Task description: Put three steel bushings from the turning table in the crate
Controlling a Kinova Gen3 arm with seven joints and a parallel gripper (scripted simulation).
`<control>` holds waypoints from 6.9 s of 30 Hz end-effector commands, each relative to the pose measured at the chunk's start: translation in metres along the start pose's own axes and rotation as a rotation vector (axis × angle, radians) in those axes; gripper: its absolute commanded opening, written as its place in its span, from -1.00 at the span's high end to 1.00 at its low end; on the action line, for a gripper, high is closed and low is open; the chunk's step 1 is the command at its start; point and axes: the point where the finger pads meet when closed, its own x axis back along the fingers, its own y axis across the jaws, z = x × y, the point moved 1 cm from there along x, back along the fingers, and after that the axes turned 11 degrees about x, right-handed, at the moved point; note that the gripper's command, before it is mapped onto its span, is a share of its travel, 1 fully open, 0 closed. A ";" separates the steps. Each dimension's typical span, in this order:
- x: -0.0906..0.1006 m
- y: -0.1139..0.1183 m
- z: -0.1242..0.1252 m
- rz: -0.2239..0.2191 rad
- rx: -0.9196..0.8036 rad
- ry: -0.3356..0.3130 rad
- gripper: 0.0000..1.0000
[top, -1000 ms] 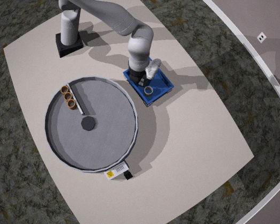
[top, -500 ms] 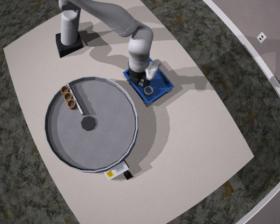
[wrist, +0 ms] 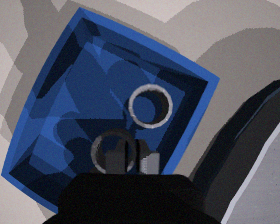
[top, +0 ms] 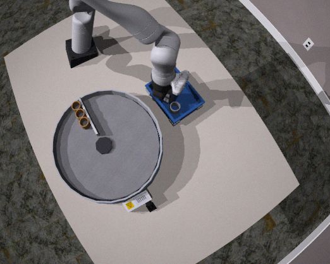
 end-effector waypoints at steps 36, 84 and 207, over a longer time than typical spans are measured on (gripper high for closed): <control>-0.005 0.001 0.001 -0.004 -0.006 0.009 1.00; -0.007 0.000 0.001 -0.004 -0.010 0.012 1.00; 0.002 0.000 0.001 -0.006 -0.003 0.015 0.05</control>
